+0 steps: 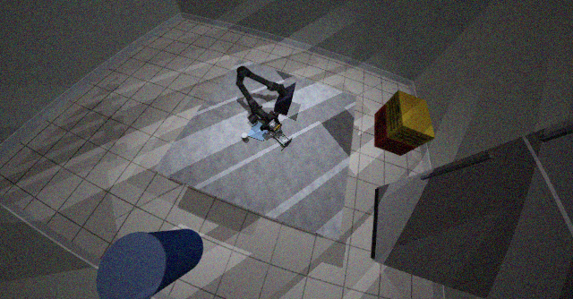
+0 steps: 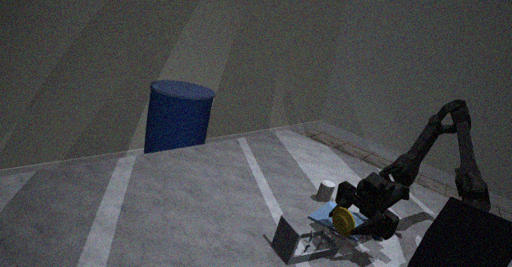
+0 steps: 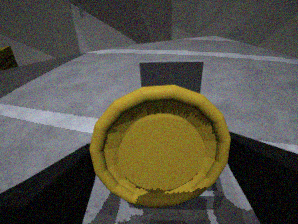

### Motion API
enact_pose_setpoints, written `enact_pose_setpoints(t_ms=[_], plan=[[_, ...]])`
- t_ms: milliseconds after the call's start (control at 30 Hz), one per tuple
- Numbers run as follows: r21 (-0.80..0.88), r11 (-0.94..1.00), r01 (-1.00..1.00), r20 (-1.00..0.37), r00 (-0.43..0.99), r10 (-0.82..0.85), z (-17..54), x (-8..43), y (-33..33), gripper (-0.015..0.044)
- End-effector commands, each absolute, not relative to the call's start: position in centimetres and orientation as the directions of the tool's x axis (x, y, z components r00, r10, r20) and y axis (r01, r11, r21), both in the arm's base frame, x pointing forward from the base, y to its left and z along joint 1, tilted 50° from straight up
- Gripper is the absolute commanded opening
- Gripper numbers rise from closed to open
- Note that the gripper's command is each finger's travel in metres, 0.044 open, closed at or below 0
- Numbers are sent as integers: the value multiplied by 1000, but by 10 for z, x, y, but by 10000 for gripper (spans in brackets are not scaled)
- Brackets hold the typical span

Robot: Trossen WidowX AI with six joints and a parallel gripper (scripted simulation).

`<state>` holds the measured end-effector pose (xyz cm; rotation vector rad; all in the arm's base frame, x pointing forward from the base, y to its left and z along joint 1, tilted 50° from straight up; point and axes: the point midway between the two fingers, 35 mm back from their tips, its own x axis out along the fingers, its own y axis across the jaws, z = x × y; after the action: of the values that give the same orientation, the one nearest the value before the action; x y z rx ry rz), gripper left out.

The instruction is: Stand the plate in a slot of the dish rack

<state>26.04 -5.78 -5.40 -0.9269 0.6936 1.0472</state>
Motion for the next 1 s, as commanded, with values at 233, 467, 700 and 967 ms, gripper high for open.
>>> enact_pose_setpoints(t_ms=[233, 467, 700, 967], plan=[[-499, 59, -865, -766, 471, 436, -47, 258, -66, 0], [-499, 59, -865, -766, 471, 436, -47, 258, -66, 0], [-495, 60, -867, -771, 470, 430, -56, 267, -58, 0], [-498, 60, -865, -769, 473, 429, -63, 274, -52, 0]])
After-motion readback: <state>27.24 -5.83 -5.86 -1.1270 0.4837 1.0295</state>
